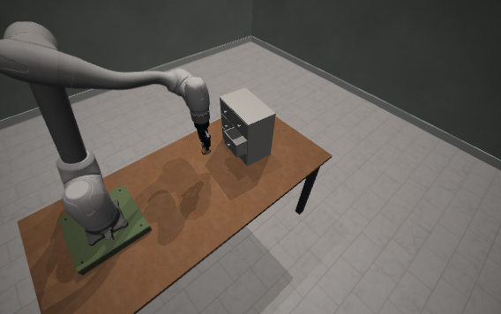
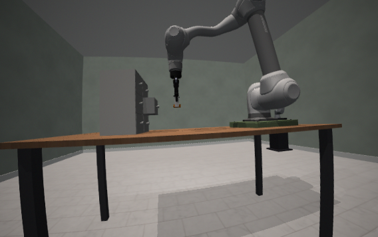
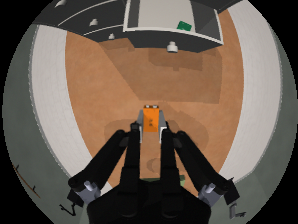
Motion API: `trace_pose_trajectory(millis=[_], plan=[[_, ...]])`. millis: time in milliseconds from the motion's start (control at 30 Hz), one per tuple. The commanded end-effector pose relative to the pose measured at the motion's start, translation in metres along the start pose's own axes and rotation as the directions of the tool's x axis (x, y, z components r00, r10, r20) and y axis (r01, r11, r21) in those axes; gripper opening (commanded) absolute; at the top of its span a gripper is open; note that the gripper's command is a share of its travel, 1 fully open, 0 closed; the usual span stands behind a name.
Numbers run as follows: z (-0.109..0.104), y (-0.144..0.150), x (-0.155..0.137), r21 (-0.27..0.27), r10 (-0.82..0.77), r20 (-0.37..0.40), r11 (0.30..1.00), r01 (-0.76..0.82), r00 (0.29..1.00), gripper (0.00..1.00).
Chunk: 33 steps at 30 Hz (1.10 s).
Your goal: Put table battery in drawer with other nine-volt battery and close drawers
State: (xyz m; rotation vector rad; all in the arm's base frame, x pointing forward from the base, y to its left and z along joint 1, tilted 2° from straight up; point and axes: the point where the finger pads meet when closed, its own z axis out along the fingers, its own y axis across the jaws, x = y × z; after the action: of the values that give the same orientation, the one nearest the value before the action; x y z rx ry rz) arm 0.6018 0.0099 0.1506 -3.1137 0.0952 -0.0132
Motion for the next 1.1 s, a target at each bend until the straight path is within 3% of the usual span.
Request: trace_pose_trajectory(millis=[0, 267, 600, 1067], plan=[[-0.016, 0.0, 0.0, 0.0, 0.0, 0.0, 1.0, 0.0, 1.0, 0.14], [-0.056, 0.0, 0.0, 0.0, 0.0, 0.0, 1.0, 0.0, 1.0, 0.14], [-0.083, 0.0, 0.0, 0.0, 0.0, 0.0, 1.0, 0.0, 1.0, 0.14], [-0.092, 0.0, 0.0, 0.0, 0.0, 0.0, 1.0, 0.0, 1.0, 0.14]])
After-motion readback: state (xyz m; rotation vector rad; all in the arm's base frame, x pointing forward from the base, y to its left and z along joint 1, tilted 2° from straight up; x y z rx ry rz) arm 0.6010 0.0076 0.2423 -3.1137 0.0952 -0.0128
